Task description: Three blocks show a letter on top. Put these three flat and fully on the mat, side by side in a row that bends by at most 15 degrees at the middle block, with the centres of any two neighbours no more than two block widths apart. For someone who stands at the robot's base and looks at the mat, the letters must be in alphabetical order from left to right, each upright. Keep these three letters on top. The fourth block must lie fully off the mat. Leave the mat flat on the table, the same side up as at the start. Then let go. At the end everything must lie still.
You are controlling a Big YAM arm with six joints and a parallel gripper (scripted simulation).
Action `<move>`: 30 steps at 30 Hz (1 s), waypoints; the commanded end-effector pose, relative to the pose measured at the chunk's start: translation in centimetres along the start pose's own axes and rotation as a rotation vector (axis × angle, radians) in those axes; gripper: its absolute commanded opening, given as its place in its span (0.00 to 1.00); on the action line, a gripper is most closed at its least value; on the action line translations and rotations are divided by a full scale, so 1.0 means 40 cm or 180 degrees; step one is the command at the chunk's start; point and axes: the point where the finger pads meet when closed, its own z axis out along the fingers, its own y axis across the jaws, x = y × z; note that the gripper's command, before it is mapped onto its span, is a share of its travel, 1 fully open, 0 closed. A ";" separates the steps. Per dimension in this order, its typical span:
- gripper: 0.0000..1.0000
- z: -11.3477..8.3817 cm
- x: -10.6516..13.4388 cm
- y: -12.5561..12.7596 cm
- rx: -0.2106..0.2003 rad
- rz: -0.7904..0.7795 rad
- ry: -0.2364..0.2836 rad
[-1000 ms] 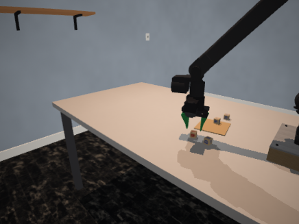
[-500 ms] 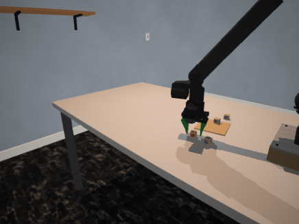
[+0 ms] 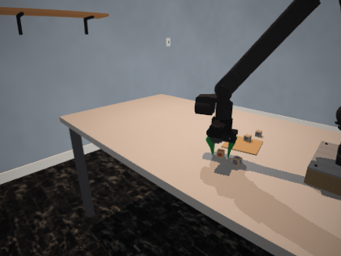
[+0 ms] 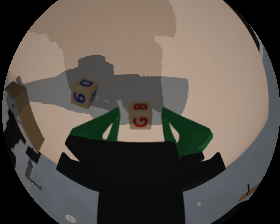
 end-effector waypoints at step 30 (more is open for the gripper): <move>0.20 0.006 -0.012 -0.017 0.0046 -0.0005 -0.0017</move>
